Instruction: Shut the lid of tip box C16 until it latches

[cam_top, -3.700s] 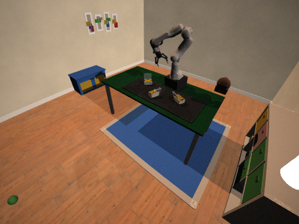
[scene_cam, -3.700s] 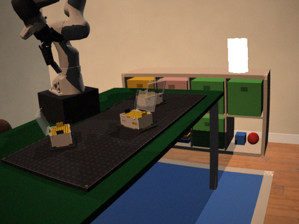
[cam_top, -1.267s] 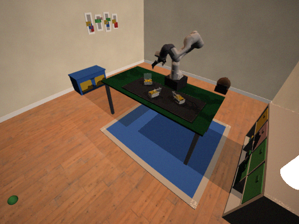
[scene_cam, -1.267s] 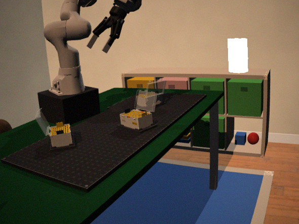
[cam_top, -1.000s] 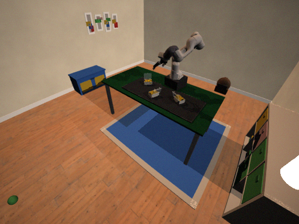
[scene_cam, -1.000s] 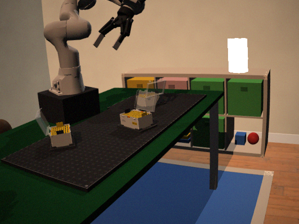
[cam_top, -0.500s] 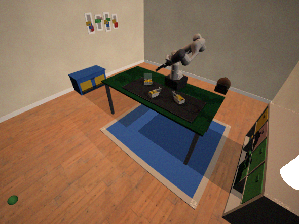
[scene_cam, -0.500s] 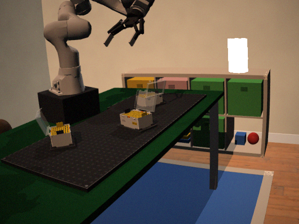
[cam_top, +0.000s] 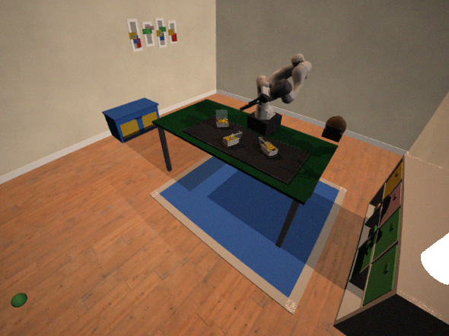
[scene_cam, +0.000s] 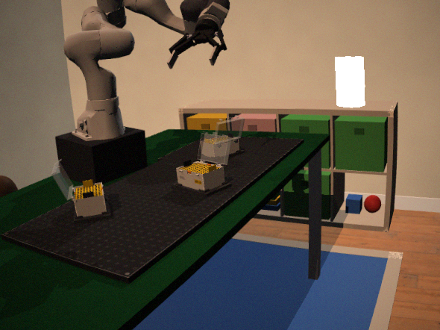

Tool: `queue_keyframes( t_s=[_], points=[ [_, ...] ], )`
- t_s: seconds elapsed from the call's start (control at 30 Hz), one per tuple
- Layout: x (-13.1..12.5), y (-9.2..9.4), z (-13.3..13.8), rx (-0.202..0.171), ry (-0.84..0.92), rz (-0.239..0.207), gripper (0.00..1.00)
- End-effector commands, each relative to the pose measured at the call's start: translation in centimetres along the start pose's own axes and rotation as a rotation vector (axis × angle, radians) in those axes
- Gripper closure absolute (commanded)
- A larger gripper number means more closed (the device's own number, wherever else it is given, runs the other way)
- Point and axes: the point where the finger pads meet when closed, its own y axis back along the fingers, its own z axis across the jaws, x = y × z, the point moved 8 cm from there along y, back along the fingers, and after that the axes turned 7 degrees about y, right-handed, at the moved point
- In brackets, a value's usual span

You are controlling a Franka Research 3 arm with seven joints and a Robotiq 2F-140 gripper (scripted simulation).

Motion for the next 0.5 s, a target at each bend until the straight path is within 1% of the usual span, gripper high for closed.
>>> queue_keyframes(
  t_s=[0.0, 0.1, 0.17, 0.23, 0.3, 0.43, 0.47],
  points=[
    [-1.1, 1.1, -0.4, 0.035, -0.003, 0.018, 0.0],
    [-2.4, 2.2, -0.1, 0.111, 0.036, 0.068, 0.0],
    [-3.1, 2.9, -0.4, 0.116, 0.038, 0.071, 0.0],
    [-3.1, 2.9, -0.4, 0.116, 0.038, 0.071, 0.0],
    [-3.7, 3.6, -0.6, 0.116, 0.038, 0.071, 0.0],
    [-5.6, 4.8, 0.0, 0.221, 0.091, 0.134, 0.0],
    [-5.9, 5.2, -0.1, 0.225, 0.093, 0.136, 0.0]
  ],
)
